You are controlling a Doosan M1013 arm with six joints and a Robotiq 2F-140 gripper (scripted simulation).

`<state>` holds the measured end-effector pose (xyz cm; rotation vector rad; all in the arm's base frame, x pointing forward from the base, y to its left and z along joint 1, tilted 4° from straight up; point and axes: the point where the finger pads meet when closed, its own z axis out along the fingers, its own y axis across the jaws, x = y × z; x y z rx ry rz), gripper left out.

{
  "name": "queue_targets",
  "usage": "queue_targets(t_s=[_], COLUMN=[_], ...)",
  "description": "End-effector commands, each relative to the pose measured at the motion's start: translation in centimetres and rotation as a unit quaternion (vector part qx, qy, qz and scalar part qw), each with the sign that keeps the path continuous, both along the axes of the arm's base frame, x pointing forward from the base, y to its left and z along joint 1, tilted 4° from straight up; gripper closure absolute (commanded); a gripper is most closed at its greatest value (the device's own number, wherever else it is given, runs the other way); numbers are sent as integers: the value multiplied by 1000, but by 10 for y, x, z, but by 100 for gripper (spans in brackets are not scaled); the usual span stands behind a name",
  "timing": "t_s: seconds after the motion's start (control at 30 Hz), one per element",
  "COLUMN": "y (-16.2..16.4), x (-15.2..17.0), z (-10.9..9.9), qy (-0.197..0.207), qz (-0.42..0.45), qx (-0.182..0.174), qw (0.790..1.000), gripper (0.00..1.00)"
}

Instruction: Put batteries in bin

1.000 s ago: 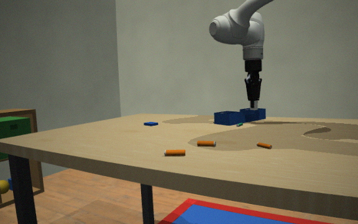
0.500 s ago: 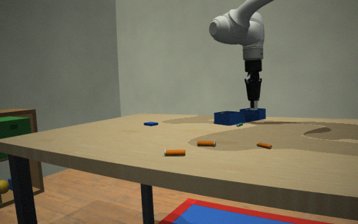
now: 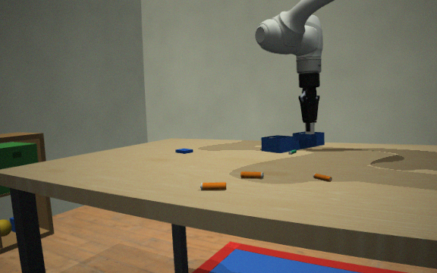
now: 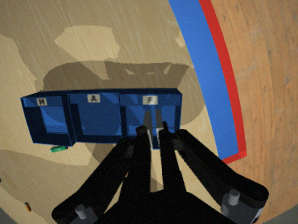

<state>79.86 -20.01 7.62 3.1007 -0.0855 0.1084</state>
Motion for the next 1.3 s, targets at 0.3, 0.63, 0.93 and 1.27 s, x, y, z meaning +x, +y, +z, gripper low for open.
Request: queue_targets(t_s=[0.3, 0.63, 0.93, 1.27], y=[-2, -1, 0, 0], x=[-2, -1, -2, -2], z=[-3, 0, 11, 23], qy=[1, 1, 1, 1], qz=[1, 1, 1, 1], qx=[1, 1, 1, 1], qw=[1000, 1000, 1000, 1000], gripper=[85, 85, 85, 85])
